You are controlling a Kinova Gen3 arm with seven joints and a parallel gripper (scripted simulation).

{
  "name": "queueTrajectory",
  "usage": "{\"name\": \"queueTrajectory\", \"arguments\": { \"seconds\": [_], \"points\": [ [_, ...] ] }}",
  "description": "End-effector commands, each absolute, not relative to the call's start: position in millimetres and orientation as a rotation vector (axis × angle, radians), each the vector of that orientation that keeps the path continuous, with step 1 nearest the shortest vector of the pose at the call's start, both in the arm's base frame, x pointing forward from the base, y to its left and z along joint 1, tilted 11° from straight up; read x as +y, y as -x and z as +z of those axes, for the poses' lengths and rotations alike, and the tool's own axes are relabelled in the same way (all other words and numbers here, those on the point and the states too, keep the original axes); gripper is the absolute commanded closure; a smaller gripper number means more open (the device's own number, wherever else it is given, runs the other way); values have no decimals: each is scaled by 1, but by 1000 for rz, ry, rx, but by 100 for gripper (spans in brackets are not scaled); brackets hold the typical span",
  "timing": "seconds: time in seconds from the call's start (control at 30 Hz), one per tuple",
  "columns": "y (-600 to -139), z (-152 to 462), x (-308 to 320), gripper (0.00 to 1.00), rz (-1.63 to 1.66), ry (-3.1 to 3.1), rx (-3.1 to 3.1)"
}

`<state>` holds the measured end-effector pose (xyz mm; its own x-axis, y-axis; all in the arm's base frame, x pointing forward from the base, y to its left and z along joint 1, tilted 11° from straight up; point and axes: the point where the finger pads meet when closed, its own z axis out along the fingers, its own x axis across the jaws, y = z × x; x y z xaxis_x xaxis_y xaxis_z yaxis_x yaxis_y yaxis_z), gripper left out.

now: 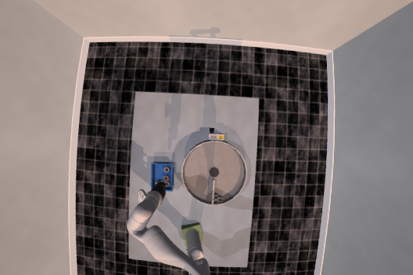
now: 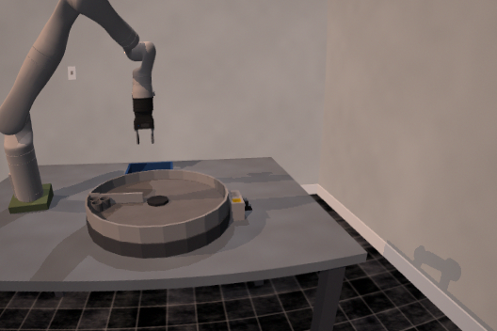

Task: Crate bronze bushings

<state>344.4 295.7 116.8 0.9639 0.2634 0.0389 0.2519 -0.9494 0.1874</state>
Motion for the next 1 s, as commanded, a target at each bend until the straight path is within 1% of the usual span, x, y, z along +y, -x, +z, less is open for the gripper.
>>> {"name": "queueTrajectory", "arguments": {
  "seconds": [0.0,0.3,0.47,0.87,0.97],
  "points": [
    [-347,116,294,0,89,-2934,387],
    [-347,116,294,0,89,-2934,387],
    [-348,119,296,0,55,-2857,748],
    [-348,119,296,0,55,-2857,748],
    [-348,120,297,0,35,-2792,960]
  ]
}}
